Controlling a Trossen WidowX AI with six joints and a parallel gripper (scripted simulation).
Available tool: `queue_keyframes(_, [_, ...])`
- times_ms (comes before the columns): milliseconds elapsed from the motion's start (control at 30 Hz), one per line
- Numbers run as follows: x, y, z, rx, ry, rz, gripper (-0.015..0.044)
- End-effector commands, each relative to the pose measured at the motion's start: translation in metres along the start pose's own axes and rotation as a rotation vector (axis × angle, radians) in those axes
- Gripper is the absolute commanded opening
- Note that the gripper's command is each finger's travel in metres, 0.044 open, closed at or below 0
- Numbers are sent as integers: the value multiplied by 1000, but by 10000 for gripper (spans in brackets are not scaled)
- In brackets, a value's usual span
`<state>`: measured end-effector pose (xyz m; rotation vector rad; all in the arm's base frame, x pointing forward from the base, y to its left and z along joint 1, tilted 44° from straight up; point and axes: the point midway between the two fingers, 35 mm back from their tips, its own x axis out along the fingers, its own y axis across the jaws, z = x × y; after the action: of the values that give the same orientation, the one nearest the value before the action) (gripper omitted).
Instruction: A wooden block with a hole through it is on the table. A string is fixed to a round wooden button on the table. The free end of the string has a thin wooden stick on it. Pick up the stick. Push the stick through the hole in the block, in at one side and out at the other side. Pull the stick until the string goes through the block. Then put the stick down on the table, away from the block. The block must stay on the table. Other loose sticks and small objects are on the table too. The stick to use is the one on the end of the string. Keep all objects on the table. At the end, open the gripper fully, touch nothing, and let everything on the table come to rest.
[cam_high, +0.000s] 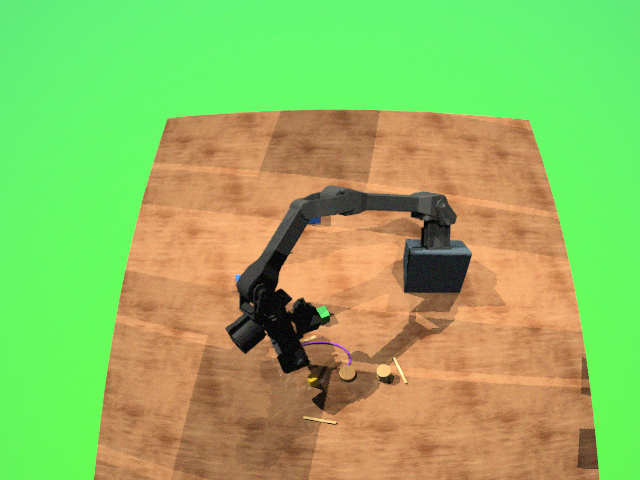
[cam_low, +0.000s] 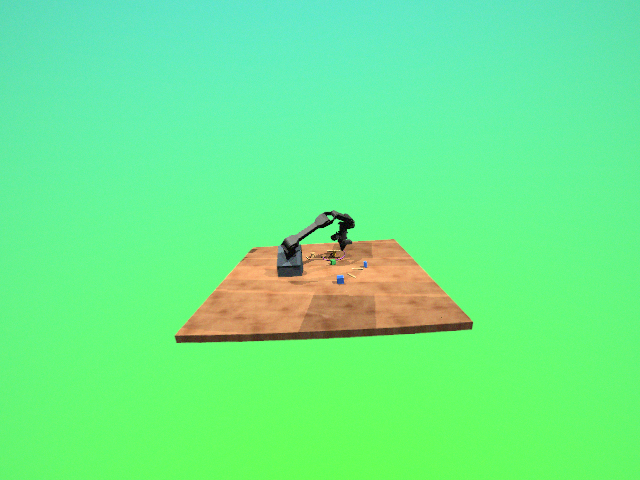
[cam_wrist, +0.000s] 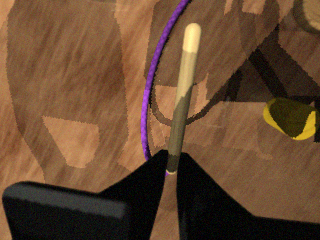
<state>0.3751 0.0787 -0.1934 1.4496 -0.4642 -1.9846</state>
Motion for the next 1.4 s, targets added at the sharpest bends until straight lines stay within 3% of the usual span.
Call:
queue_keyframes(0, [0, 3, -6, -2, 13, 3, 0])
queue_keyframes(1367, [-5, 30, -46, -2, 111, 25, 0])
